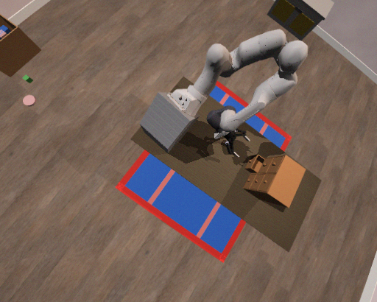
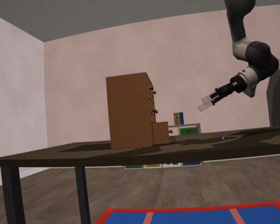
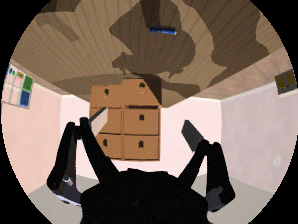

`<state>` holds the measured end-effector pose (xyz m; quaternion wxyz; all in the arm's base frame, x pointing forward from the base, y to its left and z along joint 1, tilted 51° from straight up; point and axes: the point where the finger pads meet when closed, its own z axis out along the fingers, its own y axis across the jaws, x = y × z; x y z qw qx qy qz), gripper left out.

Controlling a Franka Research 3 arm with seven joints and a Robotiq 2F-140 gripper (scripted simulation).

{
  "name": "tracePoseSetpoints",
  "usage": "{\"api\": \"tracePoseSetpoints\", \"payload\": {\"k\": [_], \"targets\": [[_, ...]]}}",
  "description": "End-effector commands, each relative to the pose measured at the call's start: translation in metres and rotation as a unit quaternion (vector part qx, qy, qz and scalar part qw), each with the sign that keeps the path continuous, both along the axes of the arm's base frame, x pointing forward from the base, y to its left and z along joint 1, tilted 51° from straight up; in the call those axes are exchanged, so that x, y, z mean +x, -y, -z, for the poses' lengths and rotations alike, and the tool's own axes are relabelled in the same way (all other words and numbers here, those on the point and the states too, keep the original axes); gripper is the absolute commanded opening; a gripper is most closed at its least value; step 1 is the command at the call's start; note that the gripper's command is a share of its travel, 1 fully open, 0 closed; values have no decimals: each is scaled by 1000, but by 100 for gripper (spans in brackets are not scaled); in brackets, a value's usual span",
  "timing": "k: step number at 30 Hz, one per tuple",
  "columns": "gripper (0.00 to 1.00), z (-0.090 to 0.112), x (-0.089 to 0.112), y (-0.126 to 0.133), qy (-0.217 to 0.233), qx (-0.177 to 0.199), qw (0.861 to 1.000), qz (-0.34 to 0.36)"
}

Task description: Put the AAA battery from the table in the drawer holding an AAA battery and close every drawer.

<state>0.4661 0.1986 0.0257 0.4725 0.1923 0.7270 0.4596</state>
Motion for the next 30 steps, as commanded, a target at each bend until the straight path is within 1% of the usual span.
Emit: {"api": "tracePoseSetpoints", "payload": {"k": [1, 4, 5, 30], "targets": [[100, 0, 7, 11, 42, -58, 997, 32], [100, 0, 7, 11, 42, -59, 997, 32], [0, 0, 7, 11, 42, -59, 997, 32], [0, 2, 8, 9, 42, -59, 997, 32]]}}
